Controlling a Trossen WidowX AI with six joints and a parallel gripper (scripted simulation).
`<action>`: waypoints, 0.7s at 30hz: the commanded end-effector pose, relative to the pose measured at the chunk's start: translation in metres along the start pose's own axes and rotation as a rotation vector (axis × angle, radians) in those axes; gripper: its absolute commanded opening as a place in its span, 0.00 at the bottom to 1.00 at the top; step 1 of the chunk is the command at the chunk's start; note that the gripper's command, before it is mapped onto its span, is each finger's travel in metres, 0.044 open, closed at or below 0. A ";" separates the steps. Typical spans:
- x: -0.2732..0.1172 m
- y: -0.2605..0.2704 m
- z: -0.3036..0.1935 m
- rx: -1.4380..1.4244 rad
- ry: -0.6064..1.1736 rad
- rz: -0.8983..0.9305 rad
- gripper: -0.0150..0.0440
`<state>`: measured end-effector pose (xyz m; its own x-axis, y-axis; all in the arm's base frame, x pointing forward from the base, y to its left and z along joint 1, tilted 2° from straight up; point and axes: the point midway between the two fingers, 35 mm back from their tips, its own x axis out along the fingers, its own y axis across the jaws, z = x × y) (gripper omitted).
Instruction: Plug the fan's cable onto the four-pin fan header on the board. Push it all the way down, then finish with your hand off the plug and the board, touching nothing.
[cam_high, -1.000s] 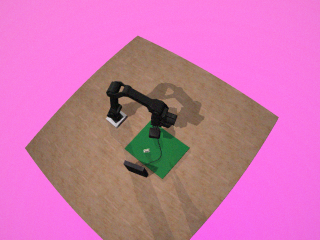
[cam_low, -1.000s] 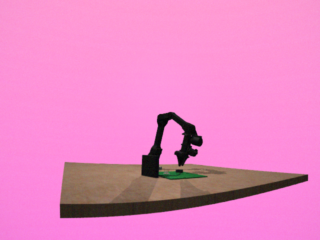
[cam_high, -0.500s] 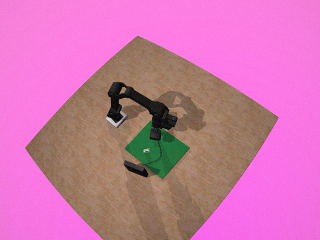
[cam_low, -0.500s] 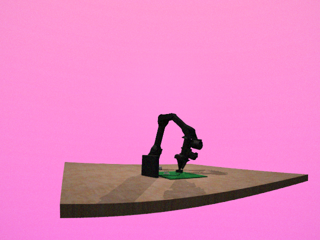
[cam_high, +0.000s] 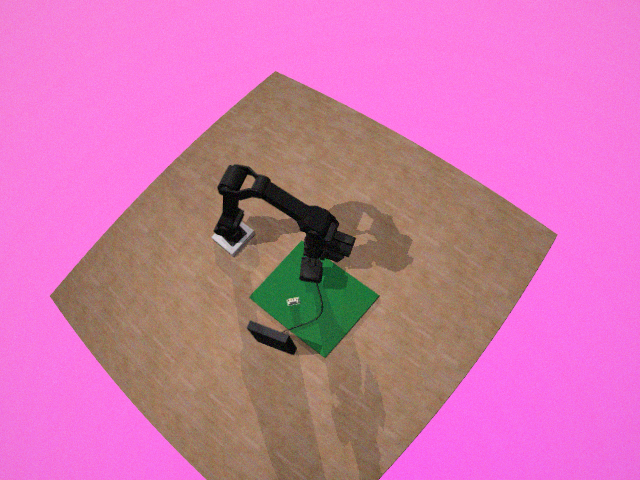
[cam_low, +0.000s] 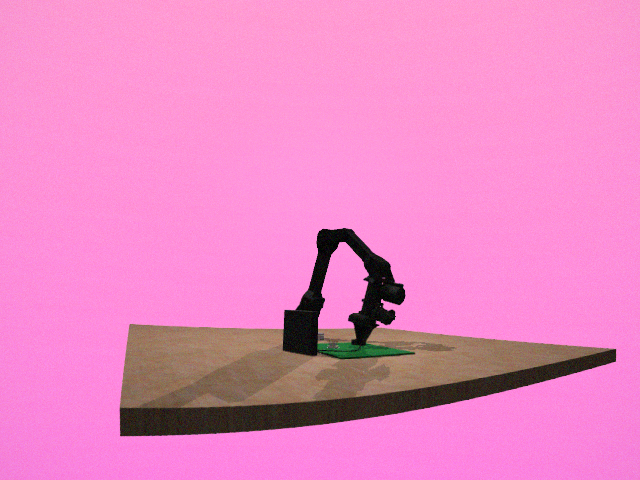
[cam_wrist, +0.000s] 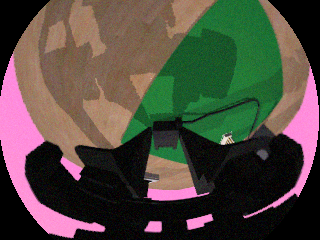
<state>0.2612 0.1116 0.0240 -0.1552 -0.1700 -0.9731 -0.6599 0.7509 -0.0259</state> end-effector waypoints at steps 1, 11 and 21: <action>0.000 0.000 0.000 0.000 -0.001 0.000 0.43; 0.000 0.000 0.000 0.000 -0.001 0.000 0.32; -0.026 -0.001 -0.005 0.000 0.002 -0.001 0.25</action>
<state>0.2615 0.1122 0.0425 -0.1604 -0.1723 -0.9719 -0.6609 0.7501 -0.0239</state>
